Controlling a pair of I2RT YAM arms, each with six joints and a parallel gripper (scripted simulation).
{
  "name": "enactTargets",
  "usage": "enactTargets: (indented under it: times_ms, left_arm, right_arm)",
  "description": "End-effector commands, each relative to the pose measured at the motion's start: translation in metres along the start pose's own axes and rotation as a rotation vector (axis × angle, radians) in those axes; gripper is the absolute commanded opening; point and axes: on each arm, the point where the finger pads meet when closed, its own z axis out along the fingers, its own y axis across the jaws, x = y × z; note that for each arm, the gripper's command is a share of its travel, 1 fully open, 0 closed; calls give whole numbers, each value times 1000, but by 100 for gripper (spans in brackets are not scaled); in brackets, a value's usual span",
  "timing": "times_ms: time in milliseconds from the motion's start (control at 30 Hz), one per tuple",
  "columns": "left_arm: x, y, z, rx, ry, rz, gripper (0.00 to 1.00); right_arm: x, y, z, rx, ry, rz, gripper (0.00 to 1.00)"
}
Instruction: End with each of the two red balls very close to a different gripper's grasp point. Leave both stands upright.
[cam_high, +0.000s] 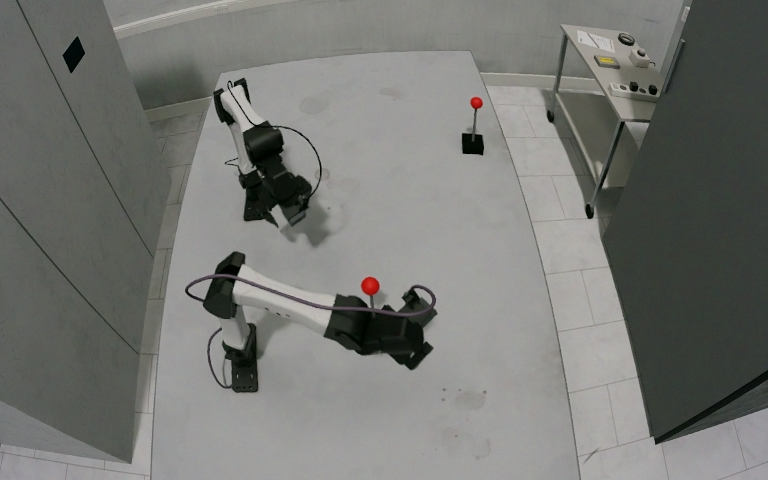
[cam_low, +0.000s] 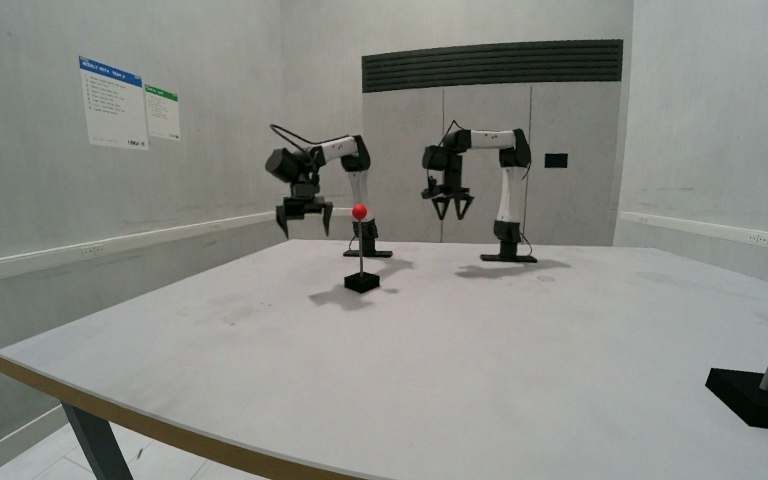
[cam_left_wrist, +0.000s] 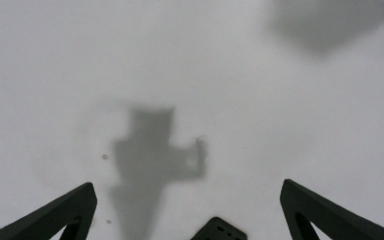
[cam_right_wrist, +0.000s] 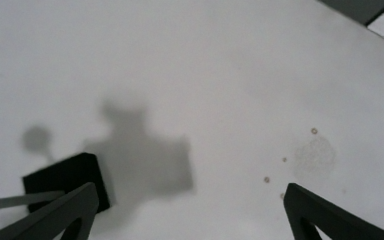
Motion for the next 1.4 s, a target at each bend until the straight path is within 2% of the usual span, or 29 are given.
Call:
enactTargets:
  times_ms: [0, 167, 300, 367, 600, 733, 867, 933, 1133, 1367]
  left_arm:
    - [-8, 46, -14, -58, -125, -45, 100]
    - [-9, 114, -26, -115, -242, -169, 100]
    - [-15, 186, -44, -196, -371, -298, 100]
    - [-15, 186, -44, -196, -371, -298, 100]
    - [-7, 328, -60, -346, -545, -600, 100]
    - [5, 400, -69, -424, -620, -764, 100]
    - [18, 458, -73, -492, -667, -889, 100]
    - [18, 458, -73, -492, -667, -889, 100]
    - [27, 514, -77, -549, -717, -995, 100]
    - [31, 555, -84, -614, -781, -1048, 100]
  right_arm:
    - [-25, 28, -42, 71, 146, 206, 100]
    - [-41, 67, -70, 128, 225, 325, 100]
    - [-46, 103, -101, 177, 279, 392, 100]
    - [-46, 103, -101, 177, 279, 392, 100]
    - [-53, 140, -135, 212, 295, 408, 100]
    - [-59, 148, -140, 207, 273, 386, 100]
    - [-61, 147, -141, 212, 247, 379, 100]
    - [-61, 147, -141, 212, 247, 379, 100]
    - [-67, 144, -138, 228, 157, 368, 100]
    - [-71, 142, -135, 262, -43, 340, 100]
